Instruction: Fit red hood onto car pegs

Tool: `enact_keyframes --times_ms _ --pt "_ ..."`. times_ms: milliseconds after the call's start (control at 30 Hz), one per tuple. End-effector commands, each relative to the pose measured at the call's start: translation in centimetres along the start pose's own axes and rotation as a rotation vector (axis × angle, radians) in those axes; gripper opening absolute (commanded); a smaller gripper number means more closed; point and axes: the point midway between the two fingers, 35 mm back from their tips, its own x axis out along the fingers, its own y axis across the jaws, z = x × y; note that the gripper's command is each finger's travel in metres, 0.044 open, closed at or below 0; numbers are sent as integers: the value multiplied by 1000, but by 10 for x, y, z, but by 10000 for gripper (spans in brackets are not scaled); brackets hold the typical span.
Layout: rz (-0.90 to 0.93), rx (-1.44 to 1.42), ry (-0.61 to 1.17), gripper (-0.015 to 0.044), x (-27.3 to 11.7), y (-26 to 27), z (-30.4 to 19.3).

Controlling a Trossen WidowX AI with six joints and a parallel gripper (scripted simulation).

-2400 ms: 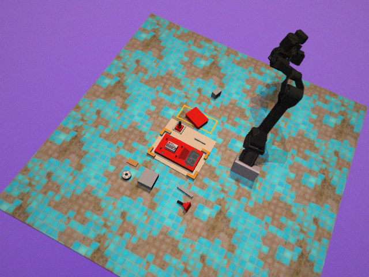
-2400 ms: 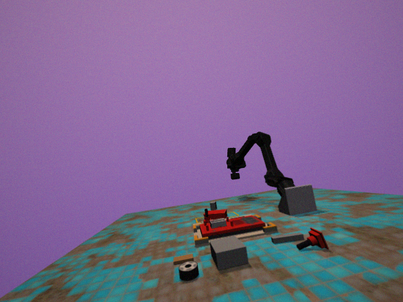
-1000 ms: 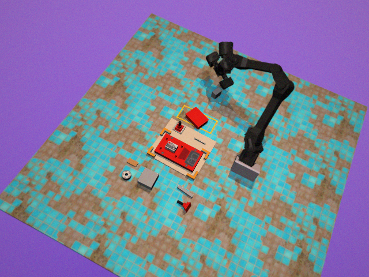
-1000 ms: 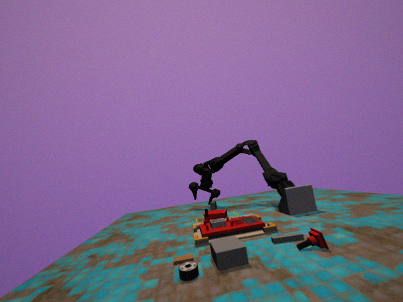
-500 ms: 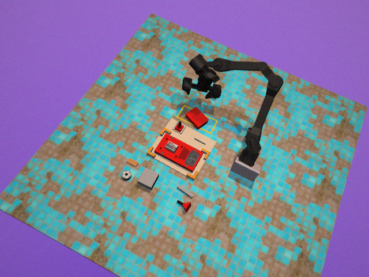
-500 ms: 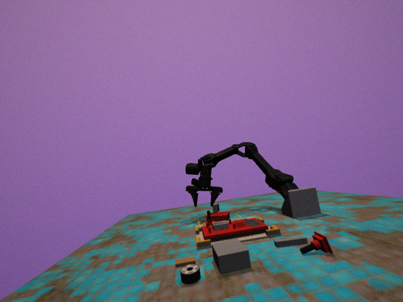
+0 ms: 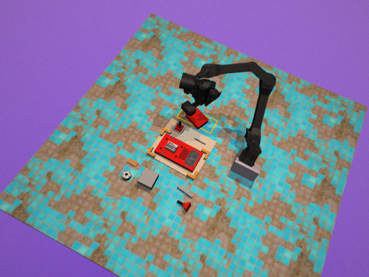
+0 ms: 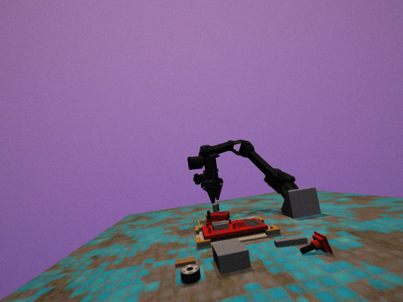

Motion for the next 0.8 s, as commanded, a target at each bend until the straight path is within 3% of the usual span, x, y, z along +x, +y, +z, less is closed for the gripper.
enact_keyframes --times_ms 0,767 --pt "-7 -19 1 440 0 -1 -1" --pt "-6 -19 1 440 15 0 -1"
